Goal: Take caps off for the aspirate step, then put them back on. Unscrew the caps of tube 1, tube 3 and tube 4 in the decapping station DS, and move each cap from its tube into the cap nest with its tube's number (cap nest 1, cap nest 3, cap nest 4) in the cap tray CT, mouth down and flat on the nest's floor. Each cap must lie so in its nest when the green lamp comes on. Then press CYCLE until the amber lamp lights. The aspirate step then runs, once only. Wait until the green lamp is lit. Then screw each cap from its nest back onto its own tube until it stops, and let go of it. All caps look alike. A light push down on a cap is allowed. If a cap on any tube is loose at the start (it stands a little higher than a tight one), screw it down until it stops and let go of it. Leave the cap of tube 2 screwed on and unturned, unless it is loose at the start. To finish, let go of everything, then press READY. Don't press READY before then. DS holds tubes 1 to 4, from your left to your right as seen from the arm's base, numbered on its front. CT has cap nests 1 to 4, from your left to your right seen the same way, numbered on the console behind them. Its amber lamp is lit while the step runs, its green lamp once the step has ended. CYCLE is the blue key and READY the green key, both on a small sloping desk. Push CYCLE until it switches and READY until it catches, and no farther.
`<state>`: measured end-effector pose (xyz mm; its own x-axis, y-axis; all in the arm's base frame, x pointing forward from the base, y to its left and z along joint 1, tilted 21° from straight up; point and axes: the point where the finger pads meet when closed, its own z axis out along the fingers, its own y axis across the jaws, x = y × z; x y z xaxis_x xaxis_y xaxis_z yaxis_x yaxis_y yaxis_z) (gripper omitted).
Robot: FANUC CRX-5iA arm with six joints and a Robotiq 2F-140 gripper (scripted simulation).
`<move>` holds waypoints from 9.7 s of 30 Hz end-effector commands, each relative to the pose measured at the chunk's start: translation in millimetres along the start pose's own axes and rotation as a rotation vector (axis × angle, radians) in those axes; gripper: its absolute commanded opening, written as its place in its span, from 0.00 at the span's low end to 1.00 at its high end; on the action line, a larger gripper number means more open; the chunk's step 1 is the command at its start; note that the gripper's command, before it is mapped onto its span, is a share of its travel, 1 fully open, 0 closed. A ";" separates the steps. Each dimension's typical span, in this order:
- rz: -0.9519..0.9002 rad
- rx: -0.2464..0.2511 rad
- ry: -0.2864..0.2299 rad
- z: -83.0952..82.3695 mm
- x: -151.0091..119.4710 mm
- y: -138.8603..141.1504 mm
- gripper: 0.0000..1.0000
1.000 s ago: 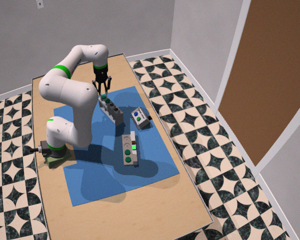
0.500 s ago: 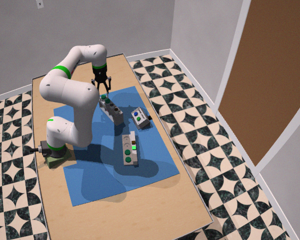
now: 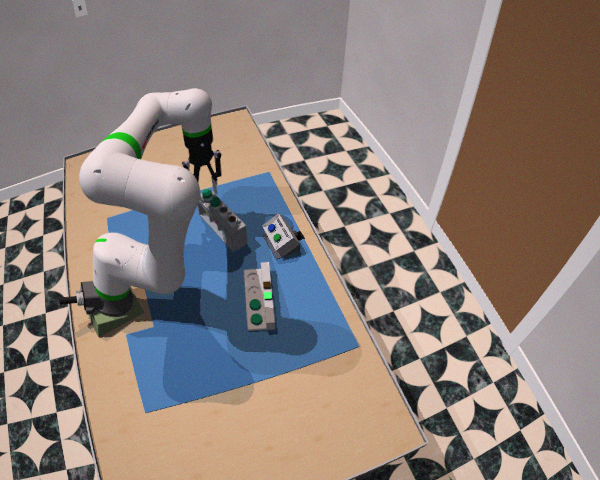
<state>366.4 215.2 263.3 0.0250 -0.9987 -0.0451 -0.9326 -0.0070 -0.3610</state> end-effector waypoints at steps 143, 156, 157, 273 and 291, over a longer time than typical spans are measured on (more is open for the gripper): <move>-1.217 -0.007 -0.019 -42.5 283.7 1.0 0.29; -1.217 -0.007 -0.019 -41.7 350.3 1.5 0.29; -1.217 -0.007 -0.019 -41.6 358.6 1.5 0.29; -1.217 -0.007 -0.019 28.5 415.3 3.0 0.00; -1.217 -0.007 -0.019 -41.0 416.0 1.9 0.00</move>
<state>362.5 -201.9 275.4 0.8899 -0.3385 0.3059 -0.2983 -0.9390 -0.1714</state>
